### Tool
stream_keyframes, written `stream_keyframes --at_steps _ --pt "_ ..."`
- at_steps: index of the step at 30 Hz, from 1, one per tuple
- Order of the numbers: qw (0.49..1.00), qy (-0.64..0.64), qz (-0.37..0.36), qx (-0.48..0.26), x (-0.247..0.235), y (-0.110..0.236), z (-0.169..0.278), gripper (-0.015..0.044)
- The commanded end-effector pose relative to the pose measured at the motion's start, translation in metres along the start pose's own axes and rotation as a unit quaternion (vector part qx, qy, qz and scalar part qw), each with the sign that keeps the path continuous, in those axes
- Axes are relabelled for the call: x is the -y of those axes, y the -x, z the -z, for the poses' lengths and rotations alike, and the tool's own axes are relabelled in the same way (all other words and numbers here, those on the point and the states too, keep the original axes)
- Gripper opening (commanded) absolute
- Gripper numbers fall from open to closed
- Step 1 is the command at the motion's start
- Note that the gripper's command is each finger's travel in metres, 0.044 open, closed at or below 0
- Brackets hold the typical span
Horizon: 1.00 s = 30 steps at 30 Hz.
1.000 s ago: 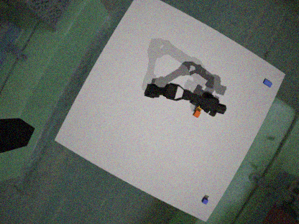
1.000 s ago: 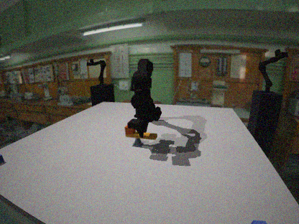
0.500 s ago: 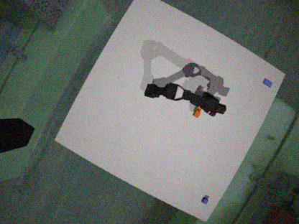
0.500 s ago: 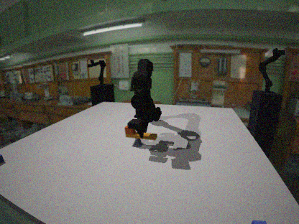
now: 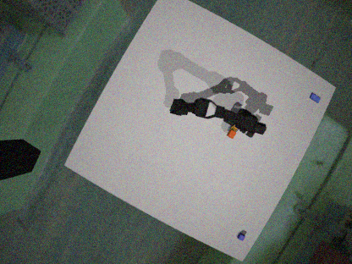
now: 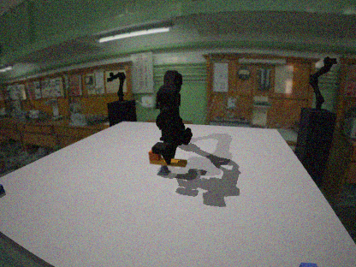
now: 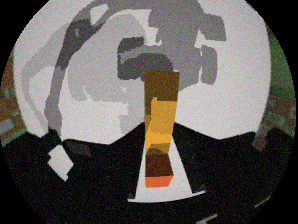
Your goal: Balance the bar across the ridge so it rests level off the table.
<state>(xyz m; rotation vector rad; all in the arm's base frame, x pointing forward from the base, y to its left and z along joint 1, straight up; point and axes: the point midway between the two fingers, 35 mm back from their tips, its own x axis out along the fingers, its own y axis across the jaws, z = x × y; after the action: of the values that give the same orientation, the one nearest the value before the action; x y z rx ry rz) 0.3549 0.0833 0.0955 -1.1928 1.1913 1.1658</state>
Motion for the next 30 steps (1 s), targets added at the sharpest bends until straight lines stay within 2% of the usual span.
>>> stream_keyframes --at_steps 1,30 --pt "1.000 -0.001 0.001 -0.001 0.0005 -0.0005 0.0006 0.0000" --pt "1.000 -0.001 0.001 -0.001 0.0002 -0.0030 0.0007 0.0000"
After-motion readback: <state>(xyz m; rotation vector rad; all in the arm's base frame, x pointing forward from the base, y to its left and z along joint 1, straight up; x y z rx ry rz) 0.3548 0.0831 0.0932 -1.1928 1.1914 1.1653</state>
